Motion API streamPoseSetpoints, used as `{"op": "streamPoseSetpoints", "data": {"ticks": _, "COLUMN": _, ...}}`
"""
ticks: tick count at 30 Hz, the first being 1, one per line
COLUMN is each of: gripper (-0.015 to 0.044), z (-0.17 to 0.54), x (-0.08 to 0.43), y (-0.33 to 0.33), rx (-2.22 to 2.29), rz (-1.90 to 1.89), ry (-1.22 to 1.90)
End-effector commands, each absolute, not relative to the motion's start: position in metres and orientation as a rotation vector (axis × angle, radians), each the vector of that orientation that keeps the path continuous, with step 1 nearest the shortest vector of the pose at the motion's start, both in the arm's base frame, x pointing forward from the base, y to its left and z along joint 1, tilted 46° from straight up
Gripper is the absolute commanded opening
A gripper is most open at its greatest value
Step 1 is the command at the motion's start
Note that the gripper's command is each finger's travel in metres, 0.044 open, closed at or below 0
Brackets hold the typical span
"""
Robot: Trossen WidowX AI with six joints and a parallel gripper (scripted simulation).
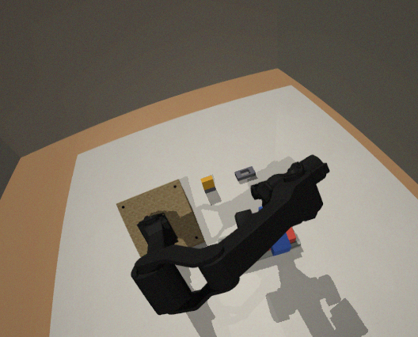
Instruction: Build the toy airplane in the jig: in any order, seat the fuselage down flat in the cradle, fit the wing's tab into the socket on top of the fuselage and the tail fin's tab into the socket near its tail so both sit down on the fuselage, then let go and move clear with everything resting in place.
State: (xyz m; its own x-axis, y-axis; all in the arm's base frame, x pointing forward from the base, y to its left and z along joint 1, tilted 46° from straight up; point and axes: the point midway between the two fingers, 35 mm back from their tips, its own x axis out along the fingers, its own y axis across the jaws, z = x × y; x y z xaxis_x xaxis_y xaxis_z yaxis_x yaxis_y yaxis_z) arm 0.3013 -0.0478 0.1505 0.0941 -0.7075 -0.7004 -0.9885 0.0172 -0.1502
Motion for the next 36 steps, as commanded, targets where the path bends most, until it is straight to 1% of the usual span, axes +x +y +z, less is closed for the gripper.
{"op": "streamPoseSetpoints", "data": {"ticks": 1, "gripper": 0.0197, "z": 0.146, "x": 0.301, "y": -0.052, "rx": -1.757, "rz": 0.574, "ry": 1.675}}
{"op": "streamPoseSetpoints", "data": {"ticks": 18, "gripper": 0.0197, "z": 0.131, "x": 0.303, "y": -0.070, "rx": -1.758, "rz": 0.572, "ry": 1.676}}
{"op": "streamPoseSetpoints", "data": {"ticks": 19, "gripper": 0.0210, "z": 0.132, "x": 0.303, "y": -0.068, "rx": -1.750, "rz": 0.572, "ry": 1.674}}
{"op": "streamPoseSetpoints", "data": {"ticks": 23, "gripper": 0.0183, "z": 0.132, "x": 0.303, "y": -0.068, "rx": -1.750, "rz": 0.572, "ry": 1.674}}
{"op": "streamPoseSetpoints", "data": {"ticks": 28, "gripper": 0.0052, "z": 0.132, "x": 0.303, "y": -0.068, "rx": -1.750, "rz": 0.572, "ry": 1.674}}
{"op": "streamPoseSetpoints", "data": {"ticks": 36, "gripper": 0.0262, "z": 0.132, "x": 0.303, "y": -0.068, "rx": -1.750, "rz": 0.572, "ry": 1.674}}
